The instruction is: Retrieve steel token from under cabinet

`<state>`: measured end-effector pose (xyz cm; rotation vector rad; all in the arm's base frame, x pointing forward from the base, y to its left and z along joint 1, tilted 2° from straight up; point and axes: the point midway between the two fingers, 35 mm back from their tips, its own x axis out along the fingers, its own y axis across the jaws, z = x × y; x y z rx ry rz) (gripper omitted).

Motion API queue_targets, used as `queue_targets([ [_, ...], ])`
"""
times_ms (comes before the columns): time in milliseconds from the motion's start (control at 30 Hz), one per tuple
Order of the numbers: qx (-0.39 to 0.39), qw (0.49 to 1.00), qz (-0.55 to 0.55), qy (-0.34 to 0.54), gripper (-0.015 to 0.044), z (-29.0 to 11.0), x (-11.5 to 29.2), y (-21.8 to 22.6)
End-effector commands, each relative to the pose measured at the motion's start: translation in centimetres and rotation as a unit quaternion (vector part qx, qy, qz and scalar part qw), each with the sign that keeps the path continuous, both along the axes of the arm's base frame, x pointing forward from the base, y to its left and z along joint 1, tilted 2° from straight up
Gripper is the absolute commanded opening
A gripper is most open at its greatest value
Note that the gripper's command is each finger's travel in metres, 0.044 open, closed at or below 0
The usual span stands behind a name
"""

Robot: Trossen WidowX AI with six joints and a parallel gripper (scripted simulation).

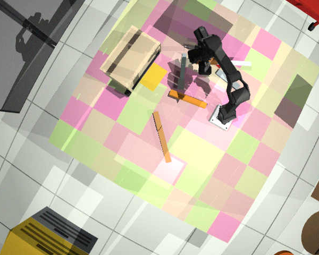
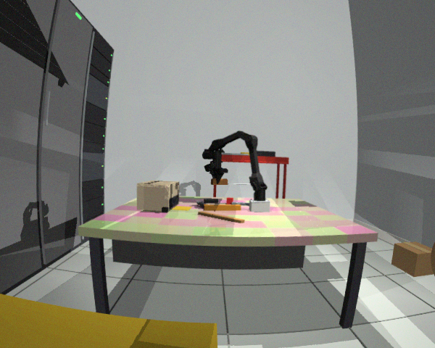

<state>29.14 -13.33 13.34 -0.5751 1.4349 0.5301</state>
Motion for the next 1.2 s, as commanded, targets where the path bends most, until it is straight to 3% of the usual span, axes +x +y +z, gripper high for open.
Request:
queue_targets([
  [0,-0.003,1.0,0.02,0.002,0.0,0.09,-0.08,-0.03],
  [1167,-0.012,0.987,0.159,0.003,0.0,0.09,-0.02,0.01],
])
